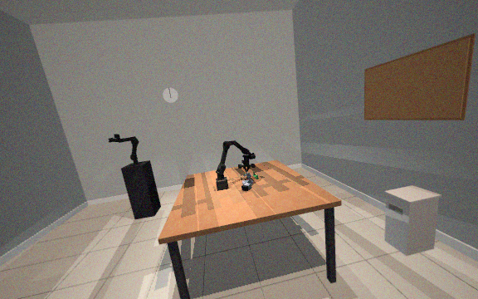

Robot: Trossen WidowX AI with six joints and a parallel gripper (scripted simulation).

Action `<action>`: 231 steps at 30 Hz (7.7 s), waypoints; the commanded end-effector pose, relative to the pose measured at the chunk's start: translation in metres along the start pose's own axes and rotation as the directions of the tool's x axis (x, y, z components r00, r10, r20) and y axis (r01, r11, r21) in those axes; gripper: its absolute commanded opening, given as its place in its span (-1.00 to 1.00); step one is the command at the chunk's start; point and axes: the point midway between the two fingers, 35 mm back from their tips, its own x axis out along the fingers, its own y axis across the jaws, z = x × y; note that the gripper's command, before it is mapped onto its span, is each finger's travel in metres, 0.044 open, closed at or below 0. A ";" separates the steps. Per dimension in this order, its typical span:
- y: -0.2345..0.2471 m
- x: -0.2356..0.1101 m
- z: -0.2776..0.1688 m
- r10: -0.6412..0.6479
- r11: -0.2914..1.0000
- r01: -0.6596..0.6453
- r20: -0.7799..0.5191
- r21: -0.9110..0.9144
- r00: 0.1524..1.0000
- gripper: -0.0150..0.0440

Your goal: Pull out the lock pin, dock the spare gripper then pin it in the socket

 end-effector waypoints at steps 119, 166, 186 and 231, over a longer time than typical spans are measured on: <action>-0.082 -0.015 0.078 0.101 0.991 -0.105 -0.052 -0.084 0.993 -0.49; -0.088 0.035 0.070 0.087 0.992 -0.090 -0.043 -0.088 0.995 -0.22; -0.079 0.016 0.070 0.116 0.990 -0.120 -0.059 -0.079 0.992 0.19; -0.074 -0.059 0.045 0.157 0.941 -0.144 0.019 -0.305 0.987 0.19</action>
